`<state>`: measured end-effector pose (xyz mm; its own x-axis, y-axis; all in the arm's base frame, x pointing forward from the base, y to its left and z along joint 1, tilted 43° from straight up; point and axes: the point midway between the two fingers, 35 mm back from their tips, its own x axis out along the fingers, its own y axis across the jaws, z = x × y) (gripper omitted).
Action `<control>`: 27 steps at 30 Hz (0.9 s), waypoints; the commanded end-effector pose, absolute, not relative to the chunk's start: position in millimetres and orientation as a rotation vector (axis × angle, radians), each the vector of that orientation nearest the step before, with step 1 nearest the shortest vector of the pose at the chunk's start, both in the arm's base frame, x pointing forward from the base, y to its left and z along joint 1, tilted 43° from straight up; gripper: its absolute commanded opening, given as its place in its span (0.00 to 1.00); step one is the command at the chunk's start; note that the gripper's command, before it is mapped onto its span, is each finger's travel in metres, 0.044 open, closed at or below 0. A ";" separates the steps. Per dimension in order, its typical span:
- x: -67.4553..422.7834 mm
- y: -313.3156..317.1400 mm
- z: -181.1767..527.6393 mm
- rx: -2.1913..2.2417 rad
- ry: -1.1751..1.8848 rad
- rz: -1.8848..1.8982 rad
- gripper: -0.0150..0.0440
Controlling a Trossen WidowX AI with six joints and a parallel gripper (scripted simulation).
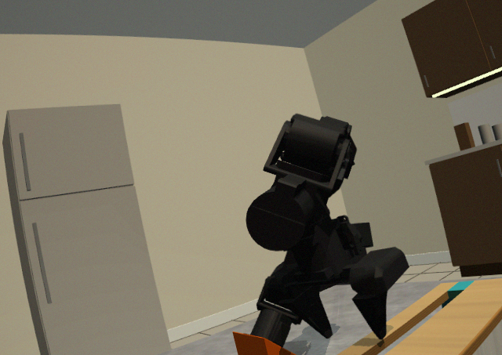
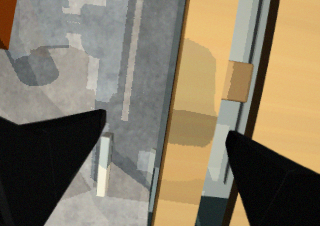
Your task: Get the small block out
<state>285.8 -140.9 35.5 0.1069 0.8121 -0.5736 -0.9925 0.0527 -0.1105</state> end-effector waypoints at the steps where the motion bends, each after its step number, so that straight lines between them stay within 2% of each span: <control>1: 287.3 -135.0 30.5 -0.544 0.408 1.433 0.93; 27: 290.5 -105.0 1.7 -0.550 0.420 1.466 0.93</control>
<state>290.2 -110.0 5.7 0.0729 0.8086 -0.5839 -0.9951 0.0198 -0.0968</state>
